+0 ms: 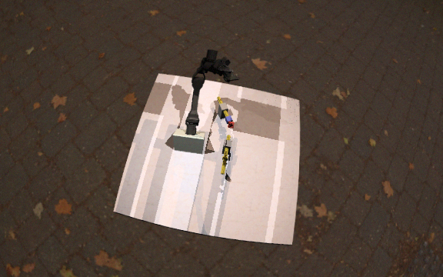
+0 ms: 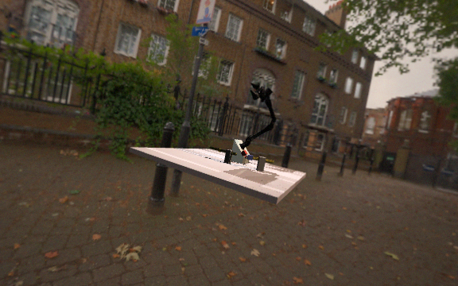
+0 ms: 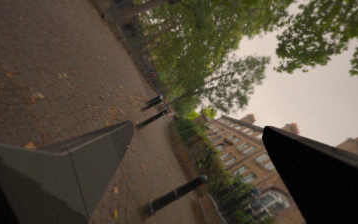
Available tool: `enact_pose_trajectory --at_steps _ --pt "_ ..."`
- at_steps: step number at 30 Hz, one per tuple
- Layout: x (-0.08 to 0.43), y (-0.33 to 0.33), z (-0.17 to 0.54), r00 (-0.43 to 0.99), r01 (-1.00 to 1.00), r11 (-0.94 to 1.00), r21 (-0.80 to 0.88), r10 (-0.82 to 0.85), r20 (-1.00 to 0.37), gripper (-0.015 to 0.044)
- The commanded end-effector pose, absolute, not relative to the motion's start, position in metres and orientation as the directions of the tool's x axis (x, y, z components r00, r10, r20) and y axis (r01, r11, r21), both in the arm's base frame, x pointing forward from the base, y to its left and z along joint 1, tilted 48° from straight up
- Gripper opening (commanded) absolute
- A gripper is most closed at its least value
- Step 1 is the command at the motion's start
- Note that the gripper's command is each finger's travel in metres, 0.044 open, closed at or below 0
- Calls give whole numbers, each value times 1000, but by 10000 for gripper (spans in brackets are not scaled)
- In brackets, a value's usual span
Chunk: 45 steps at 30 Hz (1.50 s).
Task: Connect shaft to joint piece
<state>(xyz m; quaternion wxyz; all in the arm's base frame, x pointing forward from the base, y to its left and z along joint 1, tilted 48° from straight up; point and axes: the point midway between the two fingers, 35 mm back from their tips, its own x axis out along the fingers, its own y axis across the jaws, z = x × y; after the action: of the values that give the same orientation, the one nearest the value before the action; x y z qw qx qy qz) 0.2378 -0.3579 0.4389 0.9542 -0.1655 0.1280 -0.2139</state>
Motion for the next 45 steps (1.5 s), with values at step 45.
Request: enact_pose_trajectory --at_steps 45 --pt "316 -75 135 277 -107 793 599 603 -749 440"
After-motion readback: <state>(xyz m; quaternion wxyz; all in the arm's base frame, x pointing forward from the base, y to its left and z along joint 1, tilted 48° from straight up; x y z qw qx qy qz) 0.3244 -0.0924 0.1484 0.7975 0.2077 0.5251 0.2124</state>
